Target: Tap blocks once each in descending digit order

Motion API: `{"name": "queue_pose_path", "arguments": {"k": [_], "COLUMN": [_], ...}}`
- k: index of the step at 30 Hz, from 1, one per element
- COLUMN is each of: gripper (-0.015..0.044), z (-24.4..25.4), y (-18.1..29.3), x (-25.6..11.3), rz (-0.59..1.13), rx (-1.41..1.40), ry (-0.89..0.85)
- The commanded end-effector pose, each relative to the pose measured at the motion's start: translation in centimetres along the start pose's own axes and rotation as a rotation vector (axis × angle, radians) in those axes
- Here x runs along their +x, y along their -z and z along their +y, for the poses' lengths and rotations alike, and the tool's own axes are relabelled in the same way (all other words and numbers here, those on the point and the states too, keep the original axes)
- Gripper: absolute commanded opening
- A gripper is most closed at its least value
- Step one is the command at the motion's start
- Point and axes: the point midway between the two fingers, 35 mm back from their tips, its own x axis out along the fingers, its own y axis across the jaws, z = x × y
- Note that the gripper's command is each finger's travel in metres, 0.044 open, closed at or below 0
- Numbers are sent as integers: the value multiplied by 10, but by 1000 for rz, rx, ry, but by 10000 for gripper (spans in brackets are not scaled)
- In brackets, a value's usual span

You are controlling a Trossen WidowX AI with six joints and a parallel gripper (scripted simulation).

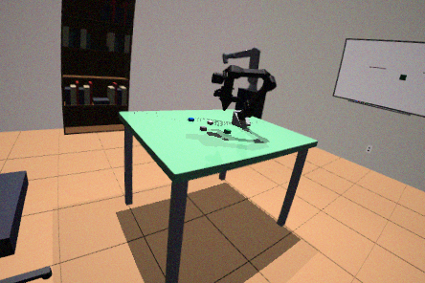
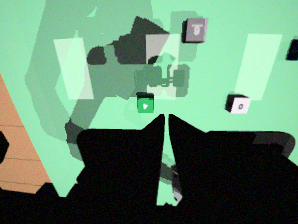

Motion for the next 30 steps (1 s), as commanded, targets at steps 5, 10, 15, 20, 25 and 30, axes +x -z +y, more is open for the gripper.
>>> {"name": "queue_pose_path", "arguments": {"k": [5, 10, 15, 20, 25, 30], "gripper": [20, 20, 20, 20, 20, 20], "z": [-93, -162, -233, -242, -243, -242], "y": [-52, -70, -75, -74, -76, -74], "x": [-11, -7, 5, 8, 27, 87], "rz": [7, 7, 7, 7, 6, 6], "rx": [6, 4, 0, 0, 0, -1], "ry": [10, 11, 7, 6, 7, 4]}}
